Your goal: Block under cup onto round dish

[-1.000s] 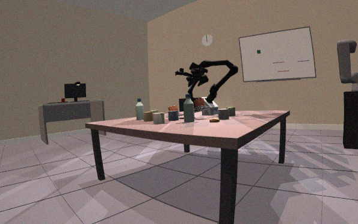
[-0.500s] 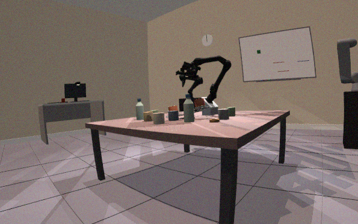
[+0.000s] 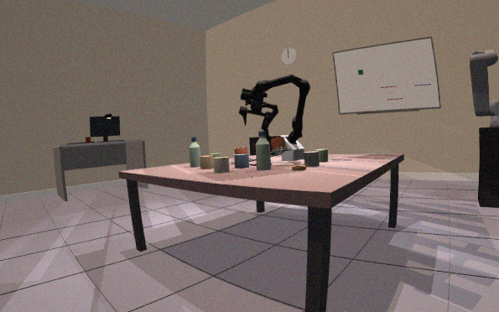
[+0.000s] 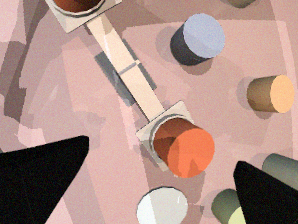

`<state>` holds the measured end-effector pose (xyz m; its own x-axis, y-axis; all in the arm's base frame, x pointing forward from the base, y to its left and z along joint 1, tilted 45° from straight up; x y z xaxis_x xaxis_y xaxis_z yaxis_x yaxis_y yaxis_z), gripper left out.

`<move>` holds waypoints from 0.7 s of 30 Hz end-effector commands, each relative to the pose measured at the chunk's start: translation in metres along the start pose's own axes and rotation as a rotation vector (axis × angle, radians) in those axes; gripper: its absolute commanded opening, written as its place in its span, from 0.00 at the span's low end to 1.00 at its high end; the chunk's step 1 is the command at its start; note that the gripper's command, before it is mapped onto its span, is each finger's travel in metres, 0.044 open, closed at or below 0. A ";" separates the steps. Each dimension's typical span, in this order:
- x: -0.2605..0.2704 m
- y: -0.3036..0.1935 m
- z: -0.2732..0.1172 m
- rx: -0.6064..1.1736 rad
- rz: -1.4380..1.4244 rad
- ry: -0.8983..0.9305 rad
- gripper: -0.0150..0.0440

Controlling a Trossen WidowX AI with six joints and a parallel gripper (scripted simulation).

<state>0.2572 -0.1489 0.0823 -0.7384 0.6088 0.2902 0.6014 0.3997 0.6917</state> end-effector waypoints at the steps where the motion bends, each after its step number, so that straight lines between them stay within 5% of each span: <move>1: -0.017 -0.001 0.013 0.046 -0.138 0.048 1.00; 21: -0.073 -0.018 0.093 0.154 -0.720 0.324 1.00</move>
<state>0.3205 -0.1392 -0.0003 -0.9985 0.0426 0.0353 0.0552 0.7141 0.6979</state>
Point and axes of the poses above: the point midway between the two fingers, 35 mm back from their tips, its own z axis out along the fingers, its own x axis across the jaws, y = z × x, the point moved 6 cm from there along -z, back along the fingers, and after that the axes turned 1 degree about z, right-handed, at the moved point
